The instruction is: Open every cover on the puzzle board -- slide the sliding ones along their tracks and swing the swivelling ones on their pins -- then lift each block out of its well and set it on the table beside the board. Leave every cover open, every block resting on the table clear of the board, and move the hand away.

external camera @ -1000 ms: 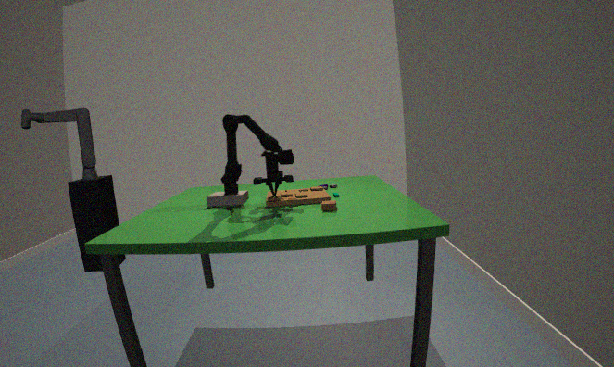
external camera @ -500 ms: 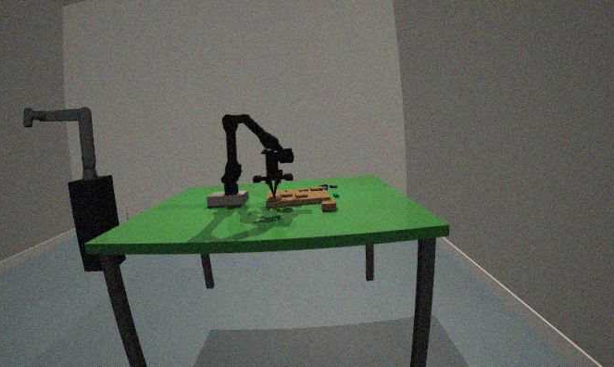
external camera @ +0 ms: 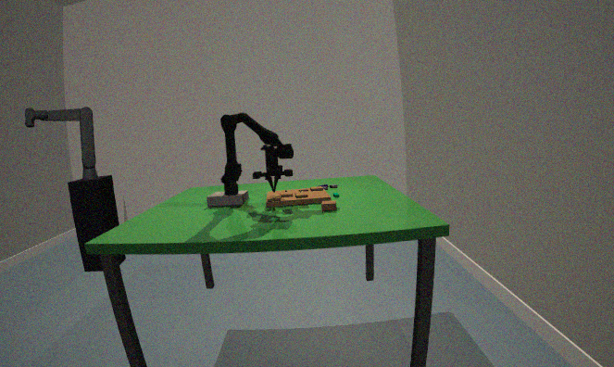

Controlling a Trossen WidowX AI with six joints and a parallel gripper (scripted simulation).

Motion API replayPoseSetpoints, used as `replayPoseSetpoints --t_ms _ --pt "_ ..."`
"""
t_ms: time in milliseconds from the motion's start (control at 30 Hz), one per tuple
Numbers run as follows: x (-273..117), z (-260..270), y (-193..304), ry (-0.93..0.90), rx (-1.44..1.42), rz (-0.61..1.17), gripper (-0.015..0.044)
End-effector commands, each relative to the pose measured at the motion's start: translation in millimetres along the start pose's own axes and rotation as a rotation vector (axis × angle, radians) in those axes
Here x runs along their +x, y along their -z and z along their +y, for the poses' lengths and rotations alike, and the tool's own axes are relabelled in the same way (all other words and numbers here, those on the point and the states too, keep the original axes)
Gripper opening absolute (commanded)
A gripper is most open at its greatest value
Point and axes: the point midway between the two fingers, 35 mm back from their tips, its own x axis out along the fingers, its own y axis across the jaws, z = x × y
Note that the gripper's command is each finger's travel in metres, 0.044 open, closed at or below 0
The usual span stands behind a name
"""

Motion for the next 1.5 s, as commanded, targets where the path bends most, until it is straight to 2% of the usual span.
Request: replayPoseSetpoints --t_ms 0,433,1067,1467 --pt "-7 1 -2 -0.006 -0.005 -0.007 0.0000" --pt "-16 1 -1 0.000 -0.068 0.000 0.0000" --pt "-28 61 19 -0.004 -2.048 -0.012 0.0000" --pt "-31 85 31 0.001 -2.827 -0.021 0.0000"
